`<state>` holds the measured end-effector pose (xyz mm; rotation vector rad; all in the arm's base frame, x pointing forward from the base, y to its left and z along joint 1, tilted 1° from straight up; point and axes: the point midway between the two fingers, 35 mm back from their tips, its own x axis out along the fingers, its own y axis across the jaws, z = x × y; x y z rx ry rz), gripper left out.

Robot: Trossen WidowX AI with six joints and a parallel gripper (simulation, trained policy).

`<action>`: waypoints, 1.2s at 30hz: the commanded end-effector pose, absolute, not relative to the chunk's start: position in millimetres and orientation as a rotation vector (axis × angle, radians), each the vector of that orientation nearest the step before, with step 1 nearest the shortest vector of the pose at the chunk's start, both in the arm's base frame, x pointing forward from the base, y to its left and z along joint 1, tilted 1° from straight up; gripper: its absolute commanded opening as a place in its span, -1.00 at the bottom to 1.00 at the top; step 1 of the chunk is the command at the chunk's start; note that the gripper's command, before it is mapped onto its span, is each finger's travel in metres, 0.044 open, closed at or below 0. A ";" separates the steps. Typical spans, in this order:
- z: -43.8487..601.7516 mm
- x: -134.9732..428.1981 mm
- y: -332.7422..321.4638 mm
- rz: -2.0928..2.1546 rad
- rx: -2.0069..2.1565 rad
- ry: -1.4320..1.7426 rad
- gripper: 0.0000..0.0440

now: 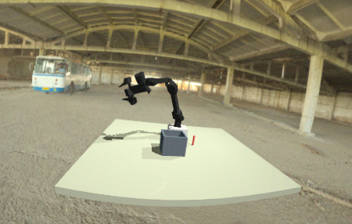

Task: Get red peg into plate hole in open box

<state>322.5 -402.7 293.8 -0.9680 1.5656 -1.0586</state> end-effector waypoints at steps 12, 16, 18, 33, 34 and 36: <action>301.9 364.4 -321.8 -1.078 -0.685 1.113 0.92; 300.9 374.6 -295.9 -1.050 -0.589 1.012 0.91; 299.8 379.3 -282.3 -1.032 -0.538 0.966 0.91; 279.7 401.1 -165.6 -0.821 -0.108 0.743 0.89; 277.7 401.4 -156.9 -0.804 -0.078 0.737 0.89; 273.6 401.3 -139.4 -0.769 -0.016 0.727 0.88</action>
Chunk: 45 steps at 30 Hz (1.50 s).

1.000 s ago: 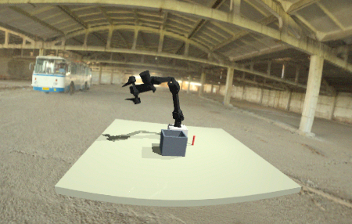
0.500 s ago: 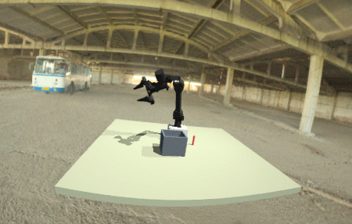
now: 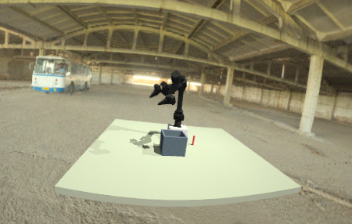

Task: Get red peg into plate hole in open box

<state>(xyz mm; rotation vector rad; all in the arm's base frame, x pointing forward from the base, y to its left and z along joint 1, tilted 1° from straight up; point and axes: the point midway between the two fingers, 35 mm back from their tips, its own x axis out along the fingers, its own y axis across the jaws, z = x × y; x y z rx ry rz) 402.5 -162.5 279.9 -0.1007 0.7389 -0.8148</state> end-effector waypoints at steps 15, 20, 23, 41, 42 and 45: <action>234.9 370.7 -14.0 -0.549 0.420 0.811 0.86; 219.7 349.2 21.4 -0.511 0.548 0.888 0.85; 210.7 334.3 40.5 -0.500 0.618 0.941 0.85; 160.8 230.8 115.9 -0.651 0.955 1.267 0.84; 158.1 225.2 118.1 -0.670 0.967 1.282 0.84; 150.3 209.2 123.3 -0.731 0.997 1.321 0.85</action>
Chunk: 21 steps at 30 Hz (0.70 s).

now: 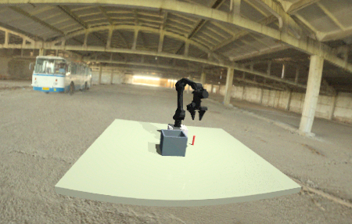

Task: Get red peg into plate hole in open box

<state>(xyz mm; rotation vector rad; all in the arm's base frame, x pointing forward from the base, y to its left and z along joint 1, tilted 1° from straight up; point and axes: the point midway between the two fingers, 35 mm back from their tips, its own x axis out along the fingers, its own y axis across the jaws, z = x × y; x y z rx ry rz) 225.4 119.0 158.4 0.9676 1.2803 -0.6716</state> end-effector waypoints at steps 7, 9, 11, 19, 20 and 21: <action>132.4 177.4 129.9 -0.876 1.027 1.386 0.85; 127.3 170.1 130.6 -0.913 1.025 1.397 0.86; 122.3 163.7 131.0 -0.947 1.020 1.407 0.87; 102.0 146.9 131.5 -1.041 0.970 1.425 0.94; 99.4 145.5 131.5 -1.048 0.962 1.426 0.94; 96.8 144.3 131.4 -1.055 0.954 1.427 0.95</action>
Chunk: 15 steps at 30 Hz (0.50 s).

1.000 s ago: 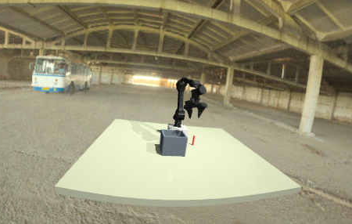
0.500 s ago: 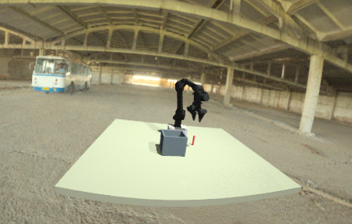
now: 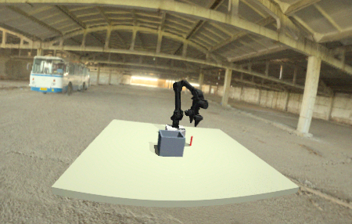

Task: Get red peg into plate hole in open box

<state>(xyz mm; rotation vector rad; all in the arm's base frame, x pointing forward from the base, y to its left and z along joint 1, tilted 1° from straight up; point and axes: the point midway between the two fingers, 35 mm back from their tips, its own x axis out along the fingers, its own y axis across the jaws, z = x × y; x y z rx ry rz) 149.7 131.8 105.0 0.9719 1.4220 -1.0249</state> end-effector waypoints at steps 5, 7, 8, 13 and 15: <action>83.7 141.1 130.0 -1.080 0.912 1.421 0.94; 78.5 140.4 129.5 -1.086 0.895 1.418 0.93; 75.9 140.2 129.3 -1.089 0.887 1.416 0.93; 62.3 139.9 128.6 -1.096 0.850 1.408 0.93; 55.8 140.2 128.0 -1.098 0.836 1.403 0.93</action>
